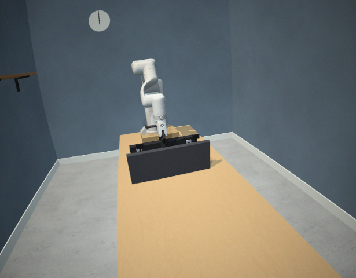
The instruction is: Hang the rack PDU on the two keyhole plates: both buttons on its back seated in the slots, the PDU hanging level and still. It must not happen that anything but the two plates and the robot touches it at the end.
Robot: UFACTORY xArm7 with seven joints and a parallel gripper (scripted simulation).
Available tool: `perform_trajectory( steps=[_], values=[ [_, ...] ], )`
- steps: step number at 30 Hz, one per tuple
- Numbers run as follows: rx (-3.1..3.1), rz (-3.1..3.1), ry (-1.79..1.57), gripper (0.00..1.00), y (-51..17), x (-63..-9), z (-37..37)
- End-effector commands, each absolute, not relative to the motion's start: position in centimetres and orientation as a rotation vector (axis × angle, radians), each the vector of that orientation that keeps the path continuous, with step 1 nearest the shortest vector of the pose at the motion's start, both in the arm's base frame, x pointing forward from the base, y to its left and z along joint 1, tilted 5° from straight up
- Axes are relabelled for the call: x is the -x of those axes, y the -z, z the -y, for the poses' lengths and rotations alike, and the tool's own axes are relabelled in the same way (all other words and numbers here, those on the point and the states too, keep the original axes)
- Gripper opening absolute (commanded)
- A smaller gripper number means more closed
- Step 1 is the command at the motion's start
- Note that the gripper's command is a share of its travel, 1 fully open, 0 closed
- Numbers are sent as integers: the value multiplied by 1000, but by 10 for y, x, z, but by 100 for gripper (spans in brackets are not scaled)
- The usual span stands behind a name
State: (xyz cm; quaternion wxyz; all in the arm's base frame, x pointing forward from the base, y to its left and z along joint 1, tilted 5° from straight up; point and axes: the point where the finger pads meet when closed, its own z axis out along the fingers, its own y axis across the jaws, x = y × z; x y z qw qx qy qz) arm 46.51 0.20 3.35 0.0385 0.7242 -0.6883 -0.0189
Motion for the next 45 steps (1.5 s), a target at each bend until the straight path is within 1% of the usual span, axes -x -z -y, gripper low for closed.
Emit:
perform_trajectory(
  steps=[1,26,45],
  values=[
    [-2224,2113,52,0,-35,-467,-2],
    [-2224,2113,52,0,-35,-468,-2],
    [-2223,2113,50,0,-35,-480,-3]
  ],
)
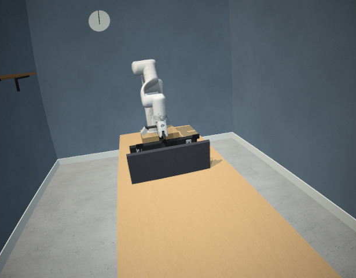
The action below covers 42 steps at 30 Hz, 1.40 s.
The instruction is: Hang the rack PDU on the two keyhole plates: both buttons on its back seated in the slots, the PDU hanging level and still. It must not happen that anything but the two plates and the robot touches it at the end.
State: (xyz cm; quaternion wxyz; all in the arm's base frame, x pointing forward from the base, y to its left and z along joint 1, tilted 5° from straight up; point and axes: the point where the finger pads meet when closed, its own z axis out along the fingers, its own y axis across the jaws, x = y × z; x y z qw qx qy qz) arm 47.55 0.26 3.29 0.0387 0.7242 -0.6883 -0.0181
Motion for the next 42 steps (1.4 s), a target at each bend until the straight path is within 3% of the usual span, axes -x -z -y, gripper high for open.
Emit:
perform_trajectory(
  steps=[1,42],
  values=[
    [-2223,2113,50,0,-34,-481,-3],
    [-2223,2113,50,0,-34,-488,-3]
  ],
)
